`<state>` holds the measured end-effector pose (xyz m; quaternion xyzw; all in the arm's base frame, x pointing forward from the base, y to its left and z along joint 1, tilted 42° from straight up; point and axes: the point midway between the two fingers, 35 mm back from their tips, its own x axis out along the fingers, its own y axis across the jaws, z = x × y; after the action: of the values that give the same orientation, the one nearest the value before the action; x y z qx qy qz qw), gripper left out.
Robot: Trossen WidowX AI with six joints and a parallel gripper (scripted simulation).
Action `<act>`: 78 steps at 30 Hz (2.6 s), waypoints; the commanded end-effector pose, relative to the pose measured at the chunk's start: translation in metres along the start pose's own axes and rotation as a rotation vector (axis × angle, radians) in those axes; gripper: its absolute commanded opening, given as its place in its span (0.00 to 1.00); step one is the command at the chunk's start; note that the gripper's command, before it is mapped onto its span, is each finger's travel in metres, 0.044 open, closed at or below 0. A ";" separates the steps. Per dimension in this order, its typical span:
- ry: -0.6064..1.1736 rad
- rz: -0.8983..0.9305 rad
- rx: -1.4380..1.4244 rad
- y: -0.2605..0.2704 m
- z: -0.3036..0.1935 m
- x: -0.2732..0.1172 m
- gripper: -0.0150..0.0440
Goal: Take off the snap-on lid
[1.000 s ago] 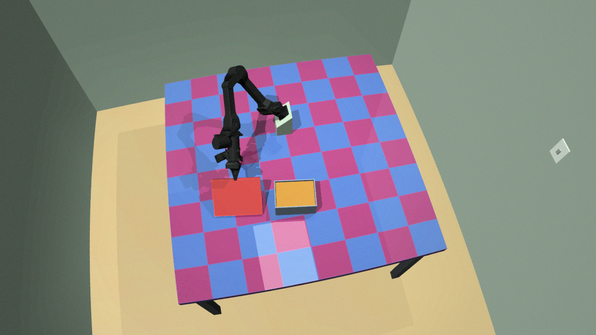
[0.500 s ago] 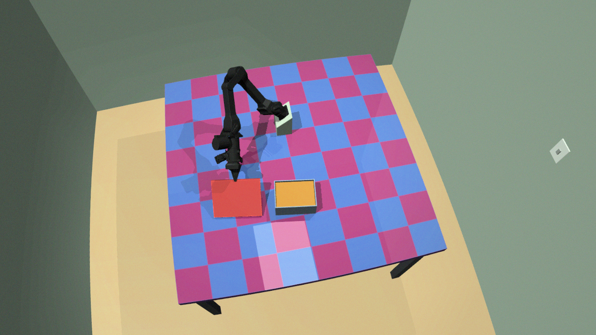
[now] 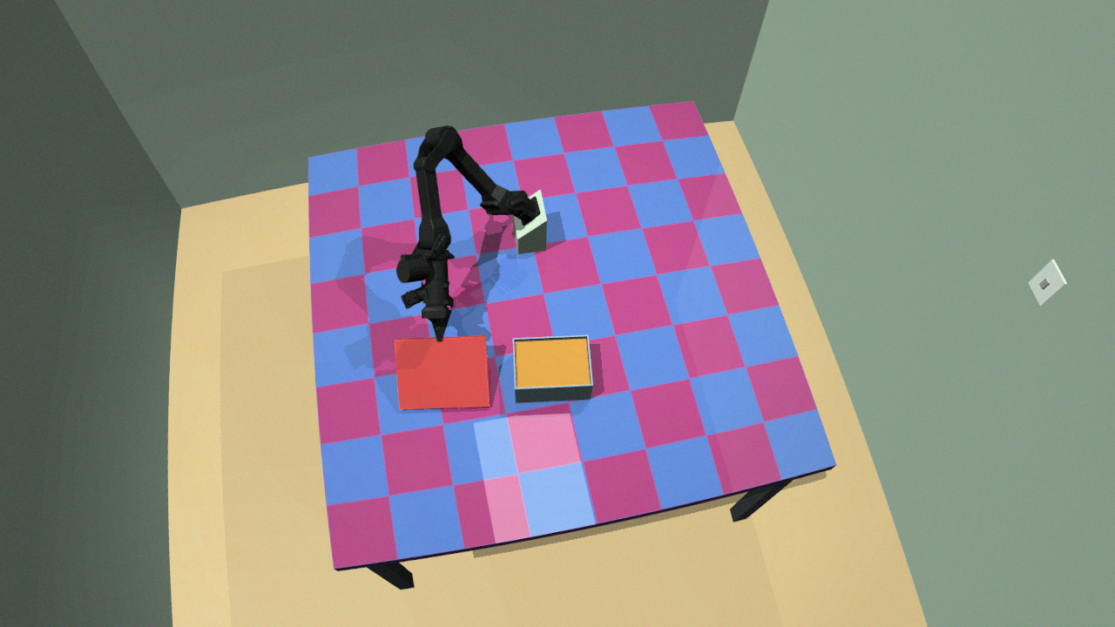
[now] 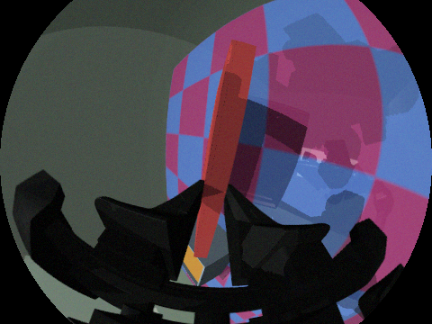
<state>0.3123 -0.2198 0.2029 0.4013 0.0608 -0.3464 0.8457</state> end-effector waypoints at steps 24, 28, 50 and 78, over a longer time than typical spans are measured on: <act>0.007 -0.029 -0.002 -0.026 -0.003 0.016 0.25; 0.006 -0.029 -0.002 -0.029 -0.003 0.018 0.25; 0.006 -0.029 -0.002 -0.032 0.000 0.024 0.43; 0.007 -0.030 -0.004 -0.057 -0.001 -0.006 1.00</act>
<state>0.2780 -0.2432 0.1713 0.4009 0.0663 -0.3585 0.8404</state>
